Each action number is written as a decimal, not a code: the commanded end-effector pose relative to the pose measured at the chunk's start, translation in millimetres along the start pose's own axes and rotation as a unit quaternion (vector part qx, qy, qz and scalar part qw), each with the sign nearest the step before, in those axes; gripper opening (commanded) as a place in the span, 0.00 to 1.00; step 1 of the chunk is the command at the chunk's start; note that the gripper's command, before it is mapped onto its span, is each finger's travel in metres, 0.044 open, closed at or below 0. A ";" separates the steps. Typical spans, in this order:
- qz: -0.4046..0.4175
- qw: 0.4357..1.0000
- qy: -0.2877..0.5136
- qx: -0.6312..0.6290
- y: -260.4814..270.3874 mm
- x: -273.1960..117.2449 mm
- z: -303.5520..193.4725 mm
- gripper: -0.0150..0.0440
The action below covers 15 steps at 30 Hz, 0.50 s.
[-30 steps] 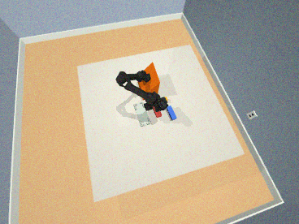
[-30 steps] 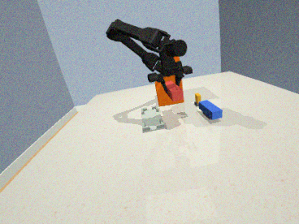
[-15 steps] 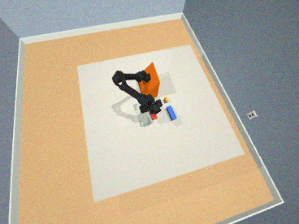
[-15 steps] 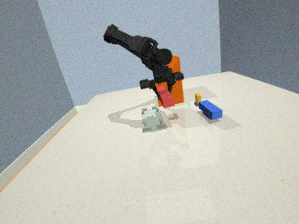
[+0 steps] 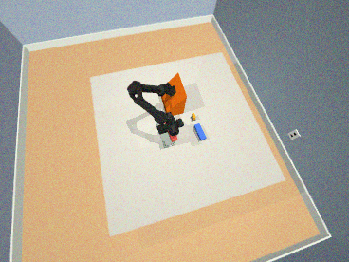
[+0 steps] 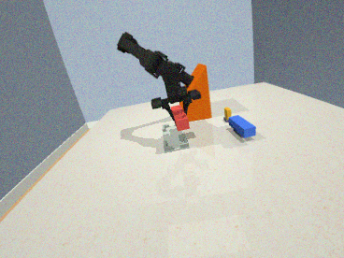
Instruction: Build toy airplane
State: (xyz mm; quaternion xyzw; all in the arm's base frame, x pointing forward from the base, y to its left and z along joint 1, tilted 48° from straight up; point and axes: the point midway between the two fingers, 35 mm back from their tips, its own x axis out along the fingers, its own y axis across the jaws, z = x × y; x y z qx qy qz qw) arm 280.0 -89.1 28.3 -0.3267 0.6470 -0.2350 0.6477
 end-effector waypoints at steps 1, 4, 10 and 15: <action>-0.006 1.000 -0.001 -0.002 -12.2 4.3 -4.2 0.25; -0.009 1.000 0.000 -0.002 -20.5 7.9 -7.5 0.25; -0.012 1.000 0.001 -0.001 -27.5 10.9 -10.5 0.34; -0.013 1.000 0.001 -0.001 -27.6 10.9 -10.5 0.57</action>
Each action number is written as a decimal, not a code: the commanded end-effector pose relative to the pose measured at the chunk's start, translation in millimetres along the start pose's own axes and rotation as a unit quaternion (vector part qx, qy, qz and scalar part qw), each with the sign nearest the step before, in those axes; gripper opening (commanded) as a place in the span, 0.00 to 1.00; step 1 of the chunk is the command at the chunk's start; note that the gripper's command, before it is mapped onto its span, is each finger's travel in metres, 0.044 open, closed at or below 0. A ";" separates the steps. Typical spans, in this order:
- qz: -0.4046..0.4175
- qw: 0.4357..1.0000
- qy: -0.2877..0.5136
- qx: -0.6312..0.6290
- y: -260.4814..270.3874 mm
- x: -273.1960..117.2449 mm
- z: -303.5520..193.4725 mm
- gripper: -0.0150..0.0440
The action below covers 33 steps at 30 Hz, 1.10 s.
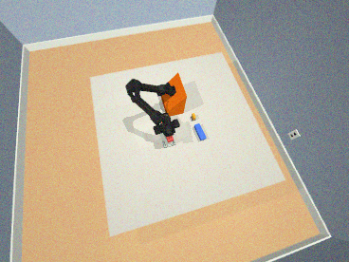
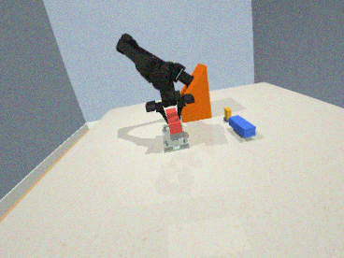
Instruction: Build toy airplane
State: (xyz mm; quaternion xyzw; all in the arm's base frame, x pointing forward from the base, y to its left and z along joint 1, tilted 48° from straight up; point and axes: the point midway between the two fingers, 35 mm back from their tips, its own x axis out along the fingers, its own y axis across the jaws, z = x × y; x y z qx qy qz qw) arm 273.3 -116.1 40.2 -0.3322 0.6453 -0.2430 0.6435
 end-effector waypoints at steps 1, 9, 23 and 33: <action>-0.002 1.000 -0.002 -0.002 -1.5 -0.2 -0.1 0.58; -0.002 1.000 -0.002 -0.002 -1.5 -0.2 -0.1 0.58; -0.002 1.000 -0.002 -0.002 -1.5 8.7 0.5 0.58; -0.002 1.000 -0.002 -0.002 -1.8 24.7 0.8 0.58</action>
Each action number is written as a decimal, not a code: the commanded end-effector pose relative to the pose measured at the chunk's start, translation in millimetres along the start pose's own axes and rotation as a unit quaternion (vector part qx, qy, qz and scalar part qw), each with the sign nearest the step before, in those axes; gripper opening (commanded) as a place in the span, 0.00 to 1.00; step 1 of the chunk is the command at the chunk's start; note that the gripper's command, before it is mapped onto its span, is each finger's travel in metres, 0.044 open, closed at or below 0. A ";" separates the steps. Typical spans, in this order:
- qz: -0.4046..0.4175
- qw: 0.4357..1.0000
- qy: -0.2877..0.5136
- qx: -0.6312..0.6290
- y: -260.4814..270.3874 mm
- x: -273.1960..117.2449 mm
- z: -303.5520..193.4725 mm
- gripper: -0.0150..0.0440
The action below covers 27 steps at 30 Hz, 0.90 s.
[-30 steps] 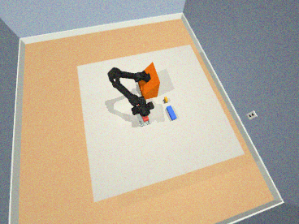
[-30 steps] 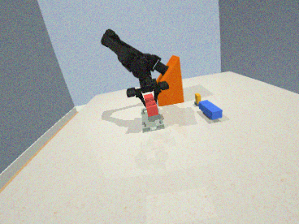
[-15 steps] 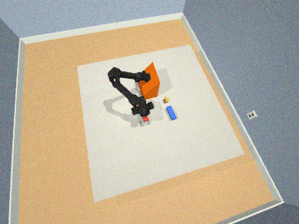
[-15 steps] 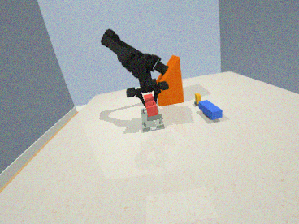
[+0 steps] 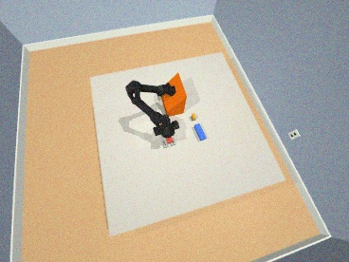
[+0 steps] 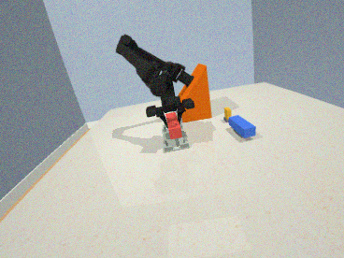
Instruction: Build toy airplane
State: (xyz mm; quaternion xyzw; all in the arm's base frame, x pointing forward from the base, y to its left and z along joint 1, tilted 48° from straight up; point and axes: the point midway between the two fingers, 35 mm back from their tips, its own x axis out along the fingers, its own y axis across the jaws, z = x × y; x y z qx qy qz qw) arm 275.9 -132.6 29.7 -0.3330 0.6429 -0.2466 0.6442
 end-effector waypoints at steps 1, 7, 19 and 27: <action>0.001 1.000 -0.001 -0.005 1.6 6.9 -0.5 0.58; 0.001 1.000 0.000 -0.005 1.2 16.4 -1.1 0.58; -0.001 1.000 0.001 0.000 -0.6 18.5 -1.4 0.48; -0.001 1.000 0.001 0.000 -0.6 18.5 -1.4 0.48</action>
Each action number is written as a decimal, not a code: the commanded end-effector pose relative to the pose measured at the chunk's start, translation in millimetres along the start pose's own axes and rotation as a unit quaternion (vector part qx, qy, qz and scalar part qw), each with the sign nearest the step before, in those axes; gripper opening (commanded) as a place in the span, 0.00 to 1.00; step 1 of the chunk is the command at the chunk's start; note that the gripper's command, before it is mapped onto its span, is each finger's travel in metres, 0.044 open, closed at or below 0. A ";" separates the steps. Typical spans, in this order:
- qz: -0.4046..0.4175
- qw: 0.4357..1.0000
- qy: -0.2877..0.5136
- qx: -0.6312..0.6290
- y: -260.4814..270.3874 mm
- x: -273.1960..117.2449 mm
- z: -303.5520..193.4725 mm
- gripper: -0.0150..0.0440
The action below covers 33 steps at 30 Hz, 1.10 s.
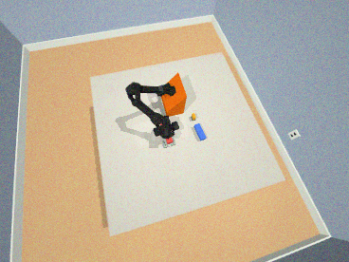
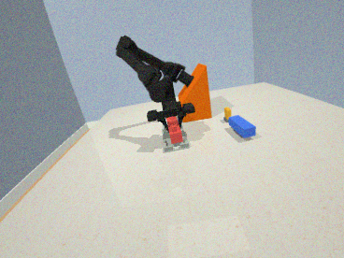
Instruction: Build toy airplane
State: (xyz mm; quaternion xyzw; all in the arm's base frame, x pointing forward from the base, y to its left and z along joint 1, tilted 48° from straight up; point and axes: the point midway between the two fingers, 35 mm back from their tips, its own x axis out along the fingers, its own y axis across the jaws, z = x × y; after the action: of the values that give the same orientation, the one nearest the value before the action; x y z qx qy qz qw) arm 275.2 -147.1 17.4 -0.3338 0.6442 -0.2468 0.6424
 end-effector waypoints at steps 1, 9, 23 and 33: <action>0.000 1.000 -0.001 0.001 -0.3 -0.4 0.4 0.53; 0.000 1.000 -0.001 0.001 -0.3 -0.4 0.4 0.88; 0.004 1.000 -0.002 0.000 1.7 -21.5 4.5 1.00; 0.003 1.000 -0.003 -0.003 6.6 -107.2 3.3 1.00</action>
State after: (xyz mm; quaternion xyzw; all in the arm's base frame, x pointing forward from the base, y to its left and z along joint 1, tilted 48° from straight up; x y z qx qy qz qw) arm 274.3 -80.9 67.1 -0.3329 0.6490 -0.2370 0.6417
